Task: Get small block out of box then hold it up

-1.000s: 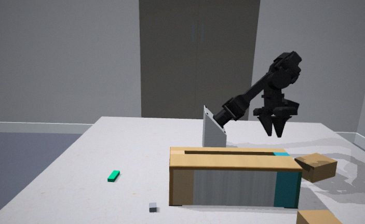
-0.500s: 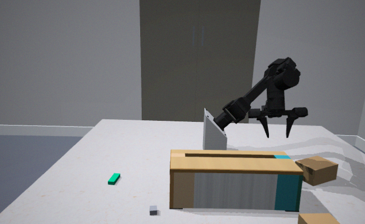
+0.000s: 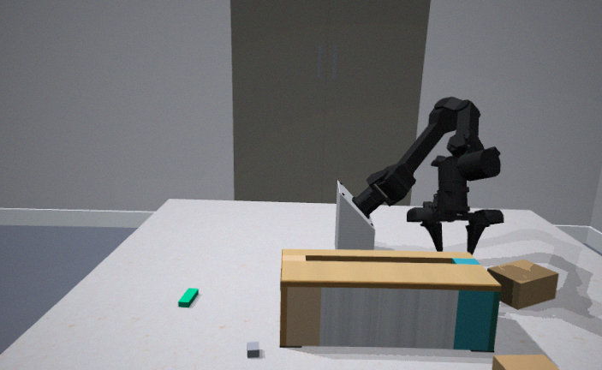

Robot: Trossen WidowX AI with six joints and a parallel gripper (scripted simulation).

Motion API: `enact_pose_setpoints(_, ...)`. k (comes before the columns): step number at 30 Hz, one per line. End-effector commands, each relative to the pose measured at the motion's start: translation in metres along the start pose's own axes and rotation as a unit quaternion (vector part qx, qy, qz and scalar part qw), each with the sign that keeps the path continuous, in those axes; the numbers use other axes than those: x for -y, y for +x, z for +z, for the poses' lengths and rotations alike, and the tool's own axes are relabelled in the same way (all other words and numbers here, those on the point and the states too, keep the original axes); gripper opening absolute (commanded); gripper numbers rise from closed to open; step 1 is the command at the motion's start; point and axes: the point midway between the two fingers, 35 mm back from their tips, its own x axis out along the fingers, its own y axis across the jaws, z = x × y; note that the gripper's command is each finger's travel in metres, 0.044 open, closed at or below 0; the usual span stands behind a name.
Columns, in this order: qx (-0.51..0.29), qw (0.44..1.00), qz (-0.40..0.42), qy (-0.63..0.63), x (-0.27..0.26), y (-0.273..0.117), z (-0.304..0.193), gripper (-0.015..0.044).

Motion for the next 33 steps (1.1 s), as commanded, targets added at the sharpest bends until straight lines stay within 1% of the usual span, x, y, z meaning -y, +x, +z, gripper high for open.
enact_pose_setpoints(1,0.001,1.0,-0.005,0.006,0.001,0.03,0.022,0.0285)
enact_pose_setpoints(7,0.0,1.0,-0.005,0.006,0.002,0.034,0.023,0.0285)
enact_pose_setpoints(33,0.001,1.0,-0.005,0.006,0.002,0.073,0.039,0.0285)
